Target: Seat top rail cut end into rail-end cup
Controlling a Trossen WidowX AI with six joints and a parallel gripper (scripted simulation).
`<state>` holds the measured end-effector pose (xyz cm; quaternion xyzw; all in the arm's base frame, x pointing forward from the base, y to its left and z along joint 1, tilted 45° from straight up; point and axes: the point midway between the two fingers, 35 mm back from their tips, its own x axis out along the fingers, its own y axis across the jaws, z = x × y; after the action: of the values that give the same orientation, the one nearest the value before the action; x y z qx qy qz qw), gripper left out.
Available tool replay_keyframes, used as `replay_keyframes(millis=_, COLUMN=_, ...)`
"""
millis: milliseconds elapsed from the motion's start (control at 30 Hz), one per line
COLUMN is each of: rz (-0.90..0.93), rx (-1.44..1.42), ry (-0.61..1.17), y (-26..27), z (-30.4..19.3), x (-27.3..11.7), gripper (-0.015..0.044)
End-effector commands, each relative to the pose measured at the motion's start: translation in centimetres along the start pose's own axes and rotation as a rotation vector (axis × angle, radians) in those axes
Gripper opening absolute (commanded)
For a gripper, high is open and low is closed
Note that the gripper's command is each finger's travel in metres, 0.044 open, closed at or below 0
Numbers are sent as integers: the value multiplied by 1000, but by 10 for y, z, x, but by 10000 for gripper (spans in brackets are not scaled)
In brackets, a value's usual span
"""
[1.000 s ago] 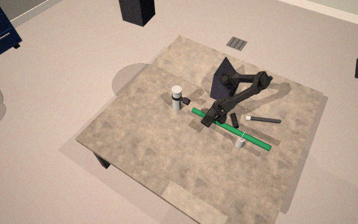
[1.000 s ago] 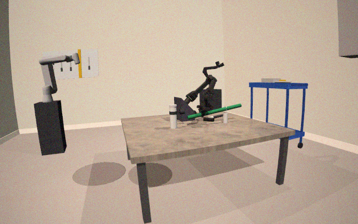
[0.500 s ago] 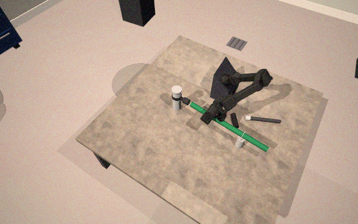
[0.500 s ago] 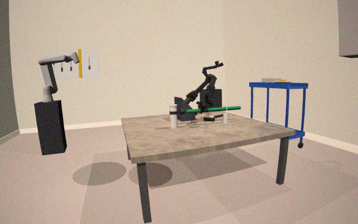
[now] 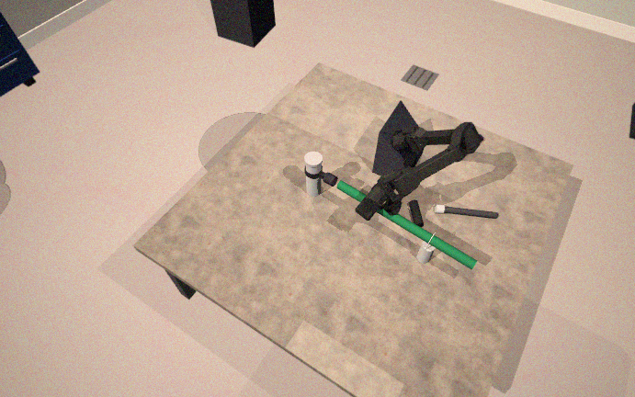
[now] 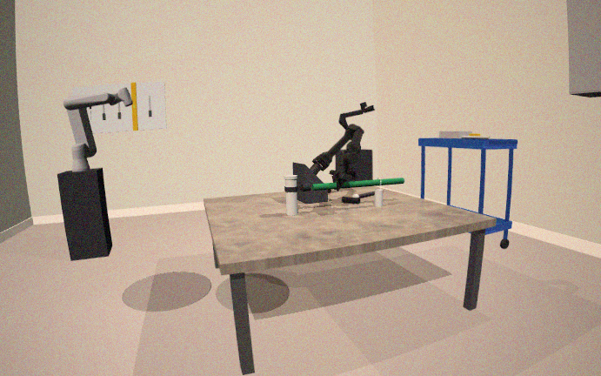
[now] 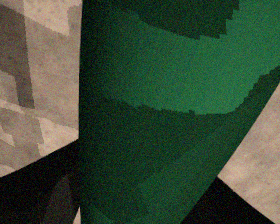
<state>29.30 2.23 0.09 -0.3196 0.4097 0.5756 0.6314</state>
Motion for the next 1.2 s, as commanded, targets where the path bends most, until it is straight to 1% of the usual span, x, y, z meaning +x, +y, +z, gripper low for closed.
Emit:
replay_keyframes(millis=0, rz=-6, rx=0, ry=2, y=-3, z=-4, x=-4, gripper=0)
replay_keyframes(millis=333, rz=-6, rx=0, ry=2, y=-5, z=-8, x=-7, gripper=0)
replay_keyframes(millis=800, rz=5, rx=-6, ry=-1, y=-1, z=-24, x=4, gripper=0)
replay_keyframes(millis=1167, rz=8, rx=-7, ry=-12, y=-1, z=-20, x=4, gripper=0)
